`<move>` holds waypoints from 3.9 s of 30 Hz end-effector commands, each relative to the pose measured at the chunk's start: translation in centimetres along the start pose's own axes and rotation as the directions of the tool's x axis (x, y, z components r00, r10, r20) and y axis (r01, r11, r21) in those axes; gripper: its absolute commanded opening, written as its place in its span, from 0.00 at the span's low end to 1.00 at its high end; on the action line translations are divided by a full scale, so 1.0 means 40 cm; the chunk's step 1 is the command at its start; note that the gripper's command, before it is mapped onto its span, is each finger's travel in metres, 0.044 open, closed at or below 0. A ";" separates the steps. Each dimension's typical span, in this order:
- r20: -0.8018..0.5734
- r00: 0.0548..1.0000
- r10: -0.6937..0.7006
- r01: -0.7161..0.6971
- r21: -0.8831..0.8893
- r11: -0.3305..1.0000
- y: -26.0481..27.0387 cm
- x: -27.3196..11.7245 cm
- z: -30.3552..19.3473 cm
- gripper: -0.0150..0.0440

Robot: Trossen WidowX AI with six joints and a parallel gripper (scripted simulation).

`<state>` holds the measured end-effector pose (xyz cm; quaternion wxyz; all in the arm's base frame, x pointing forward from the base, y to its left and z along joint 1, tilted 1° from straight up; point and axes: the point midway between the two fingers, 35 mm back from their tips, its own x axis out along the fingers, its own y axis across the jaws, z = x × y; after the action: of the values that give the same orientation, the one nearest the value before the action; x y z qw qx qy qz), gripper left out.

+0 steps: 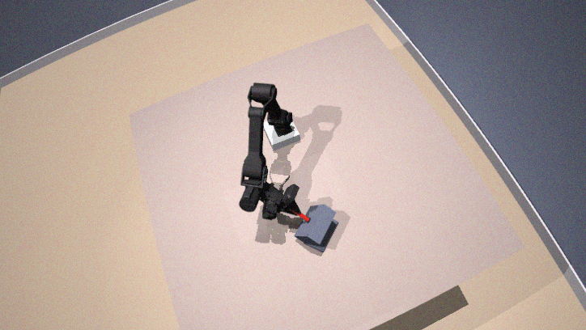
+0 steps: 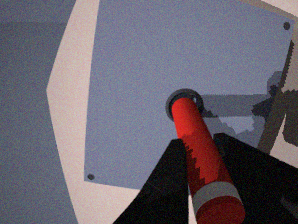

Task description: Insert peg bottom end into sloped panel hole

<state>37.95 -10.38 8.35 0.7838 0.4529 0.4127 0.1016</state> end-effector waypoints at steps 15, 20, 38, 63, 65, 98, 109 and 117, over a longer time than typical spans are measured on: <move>0.000 1.000 -0.003 0.003 0.007 1.000 -0.003 0.028 -0.002 0.25; 0.000 1.000 -0.003 0.003 0.007 1.000 -0.003 0.036 -0.002 0.25; 0.000 1.000 -0.002 0.002 0.007 1.000 -0.003 0.066 -0.001 0.25; -0.002 1.000 0.002 -0.002 0.002 1.000 -0.002 0.072 -0.001 0.52; -0.002 1.000 0.002 -0.002 0.002 1.000 -0.002 0.072 -0.001 0.61; -0.006 1.000 -0.014 0.014 0.007 1.000 -0.019 -0.046 0.004 1.00; -0.007 1.000 -0.016 0.016 0.011 1.000 -0.026 -0.096 0.001 1.00; -0.006 1.000 -0.015 0.015 0.013 1.000 -0.032 -0.130 -0.003 1.00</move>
<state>34.46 -13.36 9.51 0.7752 0.4591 0.4244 0.0906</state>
